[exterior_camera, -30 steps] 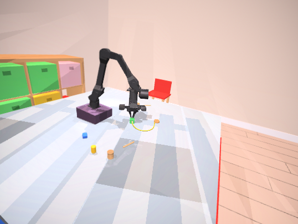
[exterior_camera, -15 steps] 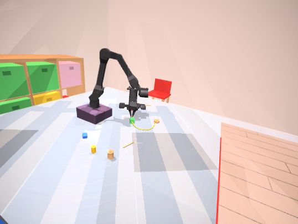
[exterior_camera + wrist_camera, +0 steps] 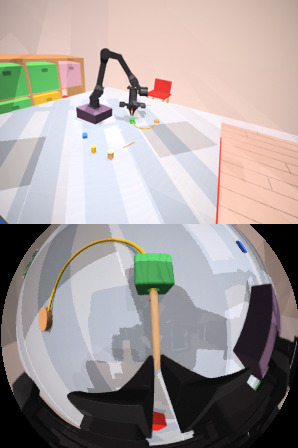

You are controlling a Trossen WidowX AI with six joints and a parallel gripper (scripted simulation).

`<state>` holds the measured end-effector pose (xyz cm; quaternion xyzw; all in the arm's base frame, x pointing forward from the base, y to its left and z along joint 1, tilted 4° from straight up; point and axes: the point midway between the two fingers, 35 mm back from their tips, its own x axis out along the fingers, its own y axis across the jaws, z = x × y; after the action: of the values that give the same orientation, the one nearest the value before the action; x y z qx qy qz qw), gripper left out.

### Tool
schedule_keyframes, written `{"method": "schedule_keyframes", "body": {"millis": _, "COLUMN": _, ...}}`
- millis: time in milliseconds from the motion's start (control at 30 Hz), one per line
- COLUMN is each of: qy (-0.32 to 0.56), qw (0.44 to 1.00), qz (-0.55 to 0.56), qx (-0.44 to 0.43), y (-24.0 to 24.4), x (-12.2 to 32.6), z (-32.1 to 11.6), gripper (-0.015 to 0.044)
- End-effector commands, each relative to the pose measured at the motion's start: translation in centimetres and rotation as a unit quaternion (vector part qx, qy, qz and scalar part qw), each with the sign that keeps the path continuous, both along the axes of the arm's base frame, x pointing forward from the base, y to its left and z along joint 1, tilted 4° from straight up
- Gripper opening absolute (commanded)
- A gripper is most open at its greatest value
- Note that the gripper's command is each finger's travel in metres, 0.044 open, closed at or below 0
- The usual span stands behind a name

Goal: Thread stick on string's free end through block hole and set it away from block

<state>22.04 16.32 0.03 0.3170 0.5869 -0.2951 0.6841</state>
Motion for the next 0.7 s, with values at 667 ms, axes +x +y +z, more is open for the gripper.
{"method": "schedule_keyframes", "body": {"millis": 667, "qy": -0.002, "qw": 1.0, "qz": 0.0, "qx": -0.001, "y": 2.6, "x": -2.2, "z": 0.0, "gripper": 0.0}}
